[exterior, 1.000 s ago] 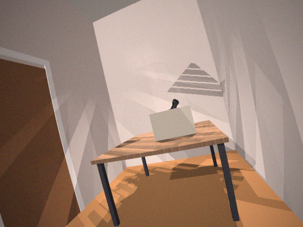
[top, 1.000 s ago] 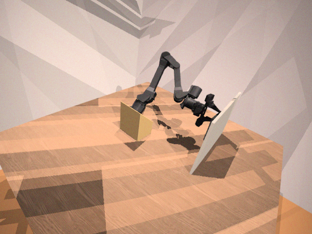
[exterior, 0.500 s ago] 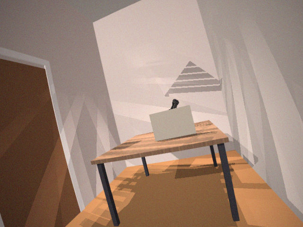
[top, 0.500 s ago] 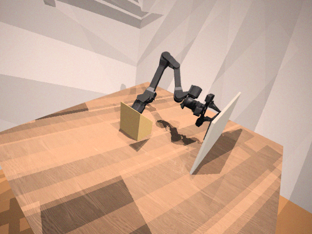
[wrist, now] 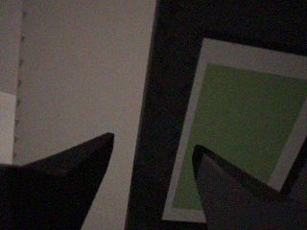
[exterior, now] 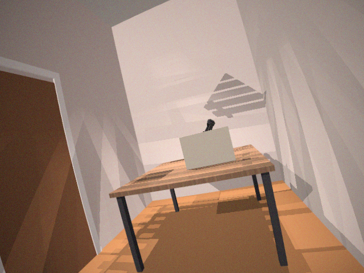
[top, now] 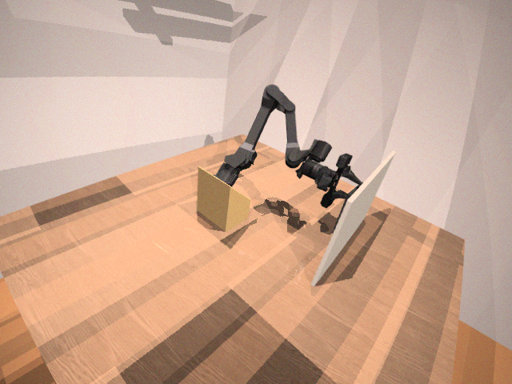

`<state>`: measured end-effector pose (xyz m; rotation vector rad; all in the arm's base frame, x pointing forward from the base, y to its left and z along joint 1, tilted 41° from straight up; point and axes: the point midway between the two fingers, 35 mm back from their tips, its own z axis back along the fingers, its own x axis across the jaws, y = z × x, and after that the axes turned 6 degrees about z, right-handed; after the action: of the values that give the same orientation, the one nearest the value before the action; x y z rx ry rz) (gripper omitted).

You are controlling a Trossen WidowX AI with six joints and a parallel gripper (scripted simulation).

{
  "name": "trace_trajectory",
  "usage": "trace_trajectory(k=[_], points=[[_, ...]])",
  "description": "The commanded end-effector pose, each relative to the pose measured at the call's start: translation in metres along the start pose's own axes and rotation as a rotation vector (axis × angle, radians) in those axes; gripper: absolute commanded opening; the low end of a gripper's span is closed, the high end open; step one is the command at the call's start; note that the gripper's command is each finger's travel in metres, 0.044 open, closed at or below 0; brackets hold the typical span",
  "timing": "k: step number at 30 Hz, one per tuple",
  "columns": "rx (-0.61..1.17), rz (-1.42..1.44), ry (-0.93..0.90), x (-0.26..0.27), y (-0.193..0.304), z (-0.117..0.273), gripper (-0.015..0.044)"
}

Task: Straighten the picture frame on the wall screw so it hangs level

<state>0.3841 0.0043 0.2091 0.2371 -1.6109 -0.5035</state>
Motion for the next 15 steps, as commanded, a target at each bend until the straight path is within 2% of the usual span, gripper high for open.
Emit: trace_trajectory(k=[1,15], points=[[0.003,-0.004,-0.003,0.0016,0.0012,-0.0006,0.0220],[0.003,-0.004,-0.003,0.0016,0.0012,-0.0006,0.0127]])
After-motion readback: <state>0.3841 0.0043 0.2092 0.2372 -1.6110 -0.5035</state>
